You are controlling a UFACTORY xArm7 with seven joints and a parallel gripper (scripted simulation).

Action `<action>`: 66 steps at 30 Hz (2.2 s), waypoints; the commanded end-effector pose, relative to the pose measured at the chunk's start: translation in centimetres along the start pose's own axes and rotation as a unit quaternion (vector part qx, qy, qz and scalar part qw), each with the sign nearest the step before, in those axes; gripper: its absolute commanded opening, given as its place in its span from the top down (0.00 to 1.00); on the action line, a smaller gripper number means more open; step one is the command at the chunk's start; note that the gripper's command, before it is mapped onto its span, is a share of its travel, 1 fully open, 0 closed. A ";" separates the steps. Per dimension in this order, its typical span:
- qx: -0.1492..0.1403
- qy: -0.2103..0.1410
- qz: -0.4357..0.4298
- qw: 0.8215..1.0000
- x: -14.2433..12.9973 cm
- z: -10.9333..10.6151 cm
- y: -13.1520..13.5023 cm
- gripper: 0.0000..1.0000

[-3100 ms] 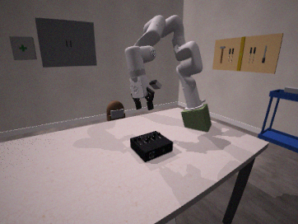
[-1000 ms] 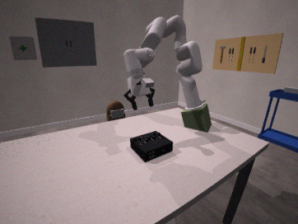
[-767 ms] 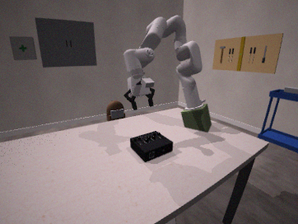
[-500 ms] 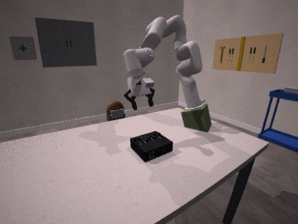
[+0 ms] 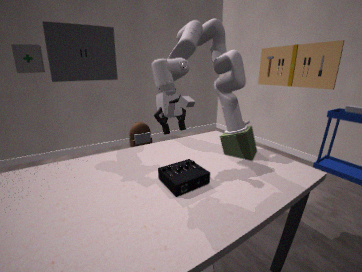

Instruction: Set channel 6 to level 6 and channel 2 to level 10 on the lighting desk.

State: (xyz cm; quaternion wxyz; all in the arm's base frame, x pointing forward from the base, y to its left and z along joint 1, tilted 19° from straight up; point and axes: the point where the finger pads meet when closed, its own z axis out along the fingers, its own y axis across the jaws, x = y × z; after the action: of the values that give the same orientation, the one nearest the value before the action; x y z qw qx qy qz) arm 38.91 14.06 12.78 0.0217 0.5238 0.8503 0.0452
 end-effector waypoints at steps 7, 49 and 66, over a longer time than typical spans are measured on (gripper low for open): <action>0.025 -0.029 -0.254 0.967 1.5 1.0 0.5 0.00; 0.147 -0.043 -0.867 0.473 6.0 3.6 1.9 0.00; 0.174 -0.013 -0.969 0.173 5.5 4.0 1.7 0.00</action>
State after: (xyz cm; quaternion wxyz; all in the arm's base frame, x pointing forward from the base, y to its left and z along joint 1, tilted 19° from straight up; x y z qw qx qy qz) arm 38.17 20.17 9.16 -0.0152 -0.6436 0.7446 -0.1764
